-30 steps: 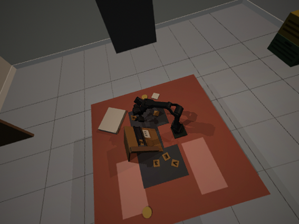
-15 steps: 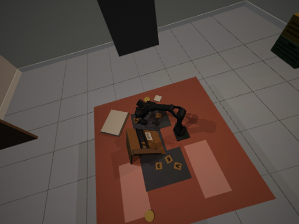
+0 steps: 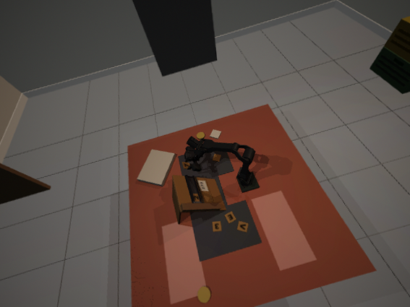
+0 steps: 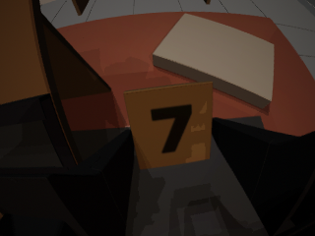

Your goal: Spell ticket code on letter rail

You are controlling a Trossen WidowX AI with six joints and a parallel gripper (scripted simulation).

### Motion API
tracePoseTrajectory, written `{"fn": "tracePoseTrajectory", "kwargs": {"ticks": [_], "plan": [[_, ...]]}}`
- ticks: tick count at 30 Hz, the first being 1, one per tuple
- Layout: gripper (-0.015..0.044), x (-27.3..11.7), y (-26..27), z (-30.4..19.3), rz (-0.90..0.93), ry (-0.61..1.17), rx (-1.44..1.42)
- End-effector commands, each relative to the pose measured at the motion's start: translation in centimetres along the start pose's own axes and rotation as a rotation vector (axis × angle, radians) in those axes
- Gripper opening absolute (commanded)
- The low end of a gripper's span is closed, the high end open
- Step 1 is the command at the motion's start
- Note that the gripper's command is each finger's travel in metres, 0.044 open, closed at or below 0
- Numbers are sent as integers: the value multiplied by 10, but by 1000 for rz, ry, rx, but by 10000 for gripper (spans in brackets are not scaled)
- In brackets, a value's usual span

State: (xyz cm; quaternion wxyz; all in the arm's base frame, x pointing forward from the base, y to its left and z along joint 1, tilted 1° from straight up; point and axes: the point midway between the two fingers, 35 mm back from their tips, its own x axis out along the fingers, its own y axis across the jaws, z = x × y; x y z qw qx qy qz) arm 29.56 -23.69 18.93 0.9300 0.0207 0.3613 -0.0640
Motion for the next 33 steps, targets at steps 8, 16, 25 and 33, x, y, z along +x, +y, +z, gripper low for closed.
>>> {"fn": "tracePoseTrajectory", "kwargs": {"ticks": [8,16,25,33], "plan": [[0,0,6,-2,-4,2,6],[0,0,10,-2,-4,2,6],[0,0,14,-1,-4,2,6],[0,0,18,-1,-3,2,7]]}}
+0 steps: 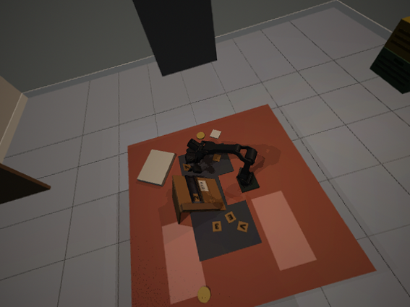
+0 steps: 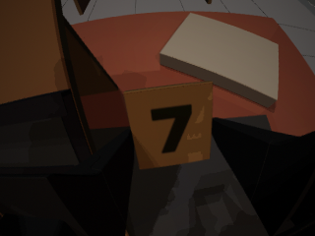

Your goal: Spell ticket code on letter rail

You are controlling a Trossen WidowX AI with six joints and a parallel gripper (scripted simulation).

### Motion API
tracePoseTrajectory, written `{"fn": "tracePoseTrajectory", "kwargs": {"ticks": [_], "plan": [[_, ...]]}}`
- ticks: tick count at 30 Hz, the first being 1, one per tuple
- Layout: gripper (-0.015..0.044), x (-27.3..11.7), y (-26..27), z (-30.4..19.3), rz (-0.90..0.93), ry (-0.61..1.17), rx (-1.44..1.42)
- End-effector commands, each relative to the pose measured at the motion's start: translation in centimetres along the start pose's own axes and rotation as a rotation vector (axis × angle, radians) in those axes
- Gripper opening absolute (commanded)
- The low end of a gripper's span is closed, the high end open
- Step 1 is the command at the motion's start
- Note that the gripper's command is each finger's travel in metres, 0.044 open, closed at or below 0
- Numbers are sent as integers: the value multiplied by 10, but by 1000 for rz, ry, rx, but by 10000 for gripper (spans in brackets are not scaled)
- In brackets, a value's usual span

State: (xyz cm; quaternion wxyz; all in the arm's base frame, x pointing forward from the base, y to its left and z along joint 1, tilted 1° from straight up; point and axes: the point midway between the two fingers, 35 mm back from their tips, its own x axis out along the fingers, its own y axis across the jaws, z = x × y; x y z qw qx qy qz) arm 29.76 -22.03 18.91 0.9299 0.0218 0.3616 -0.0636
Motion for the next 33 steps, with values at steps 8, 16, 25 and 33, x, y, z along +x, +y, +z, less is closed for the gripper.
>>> {"fn": "tracePoseTrajectory", "kwargs": {"ticks": [8,16,25,33], "plan": [[0,0,6,-1,-5,1,5],[0,0,10,-1,-4,1,6],[0,0,14,-1,-4,1,6],[0,0,18,0,-4,1,6]]}}
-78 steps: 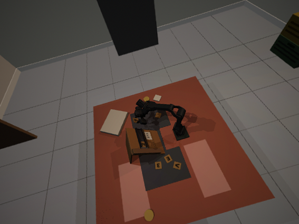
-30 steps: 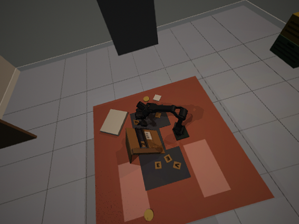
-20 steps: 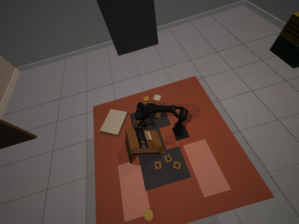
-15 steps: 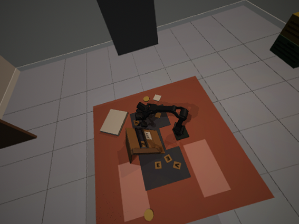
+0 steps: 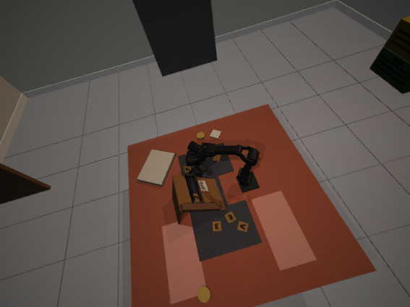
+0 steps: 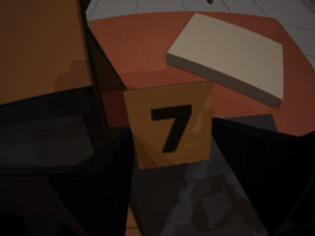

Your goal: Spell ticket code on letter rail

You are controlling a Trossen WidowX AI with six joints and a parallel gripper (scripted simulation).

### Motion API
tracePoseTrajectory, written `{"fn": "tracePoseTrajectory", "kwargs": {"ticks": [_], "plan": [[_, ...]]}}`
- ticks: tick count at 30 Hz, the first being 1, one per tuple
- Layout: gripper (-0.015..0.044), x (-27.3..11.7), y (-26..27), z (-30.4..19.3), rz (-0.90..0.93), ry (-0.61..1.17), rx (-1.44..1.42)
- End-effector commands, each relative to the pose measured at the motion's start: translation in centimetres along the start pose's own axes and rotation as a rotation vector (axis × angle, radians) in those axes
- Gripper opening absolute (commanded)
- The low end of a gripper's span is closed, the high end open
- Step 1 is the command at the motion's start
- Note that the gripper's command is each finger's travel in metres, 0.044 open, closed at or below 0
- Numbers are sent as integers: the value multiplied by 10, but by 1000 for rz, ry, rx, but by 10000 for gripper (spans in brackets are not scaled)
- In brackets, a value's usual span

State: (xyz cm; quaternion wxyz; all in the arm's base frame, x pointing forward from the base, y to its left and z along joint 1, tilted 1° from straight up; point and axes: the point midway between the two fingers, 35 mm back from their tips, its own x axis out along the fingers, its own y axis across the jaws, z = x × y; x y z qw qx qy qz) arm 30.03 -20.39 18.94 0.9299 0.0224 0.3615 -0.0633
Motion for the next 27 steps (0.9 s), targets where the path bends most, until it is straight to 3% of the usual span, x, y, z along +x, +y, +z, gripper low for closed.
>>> {"fn": "tracePoseTrajectory", "kwargs": {"ticks": [1,27], "plan": [[0,0,2,-1,-5,1,5],[0,0,15,-1,-4,1,6]]}}
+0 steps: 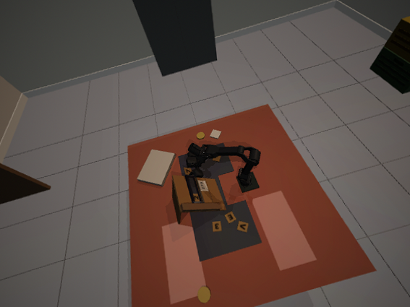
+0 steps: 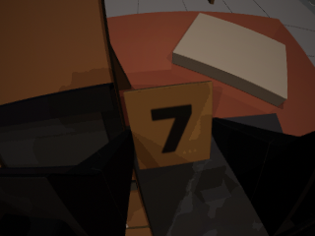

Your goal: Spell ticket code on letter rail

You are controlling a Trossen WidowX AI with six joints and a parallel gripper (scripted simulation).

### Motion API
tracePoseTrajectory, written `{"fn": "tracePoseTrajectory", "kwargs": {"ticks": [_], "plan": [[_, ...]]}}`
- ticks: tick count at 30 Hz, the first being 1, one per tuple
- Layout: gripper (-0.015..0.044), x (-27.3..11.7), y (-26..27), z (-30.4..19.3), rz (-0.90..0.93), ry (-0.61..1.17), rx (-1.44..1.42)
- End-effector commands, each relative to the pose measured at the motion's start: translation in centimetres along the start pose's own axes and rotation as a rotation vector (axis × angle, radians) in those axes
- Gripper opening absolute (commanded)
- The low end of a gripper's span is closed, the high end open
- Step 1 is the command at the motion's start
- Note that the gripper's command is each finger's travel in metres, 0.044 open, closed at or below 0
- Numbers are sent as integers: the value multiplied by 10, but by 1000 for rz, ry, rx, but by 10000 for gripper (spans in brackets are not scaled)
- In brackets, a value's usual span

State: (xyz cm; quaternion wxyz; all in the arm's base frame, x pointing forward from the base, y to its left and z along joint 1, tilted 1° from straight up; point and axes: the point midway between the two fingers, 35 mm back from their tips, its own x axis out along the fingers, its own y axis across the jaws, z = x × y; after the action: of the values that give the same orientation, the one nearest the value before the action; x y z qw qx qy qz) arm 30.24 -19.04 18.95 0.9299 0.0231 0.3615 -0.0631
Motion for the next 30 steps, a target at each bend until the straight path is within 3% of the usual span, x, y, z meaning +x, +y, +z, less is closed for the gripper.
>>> {"fn": "tracePoseTrajectory", "kwargs": {"ticks": [1,30], "plan": [[0,0,2,-1,-5,1,5],[0,0,17,0,-4,0,6]]}}
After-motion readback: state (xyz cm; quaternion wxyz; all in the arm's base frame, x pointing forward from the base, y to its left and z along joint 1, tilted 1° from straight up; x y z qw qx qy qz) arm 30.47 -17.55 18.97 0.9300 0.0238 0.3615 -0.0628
